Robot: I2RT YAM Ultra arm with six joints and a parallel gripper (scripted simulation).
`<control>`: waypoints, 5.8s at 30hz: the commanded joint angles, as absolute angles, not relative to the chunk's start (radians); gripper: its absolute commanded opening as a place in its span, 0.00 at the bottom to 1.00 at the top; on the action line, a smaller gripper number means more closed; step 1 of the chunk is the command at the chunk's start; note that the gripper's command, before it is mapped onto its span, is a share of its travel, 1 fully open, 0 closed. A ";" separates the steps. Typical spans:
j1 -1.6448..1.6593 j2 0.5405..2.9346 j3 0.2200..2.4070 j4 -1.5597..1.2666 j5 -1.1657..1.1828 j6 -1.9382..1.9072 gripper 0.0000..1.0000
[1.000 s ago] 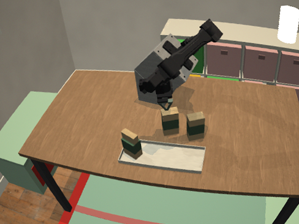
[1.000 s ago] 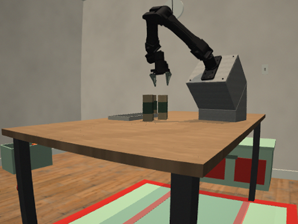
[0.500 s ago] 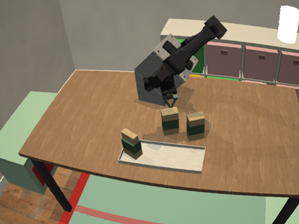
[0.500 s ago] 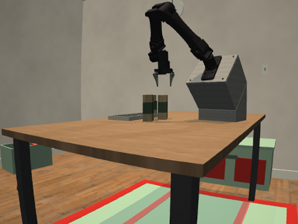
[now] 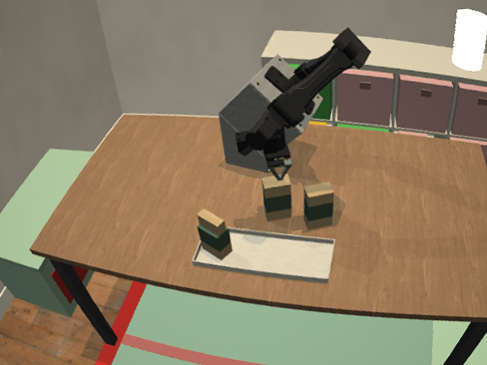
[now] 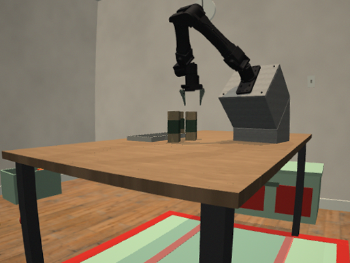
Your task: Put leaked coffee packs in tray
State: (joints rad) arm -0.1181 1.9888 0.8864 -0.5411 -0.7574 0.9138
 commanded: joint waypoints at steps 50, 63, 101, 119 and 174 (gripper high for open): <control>-0.094 2.001 0.882 -0.381 -0.750 1.009 0.77; -0.094 2.001 0.882 -0.381 -0.750 1.009 0.77; -0.095 2.025 0.905 -0.407 -0.751 1.004 0.77; -0.095 2.025 0.905 -0.407 -0.751 1.004 0.77; 0.007 2.135 0.840 -0.160 -0.744 1.147 0.77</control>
State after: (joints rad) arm 0.0257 2.1437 0.8543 -0.1719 -0.7555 1.1419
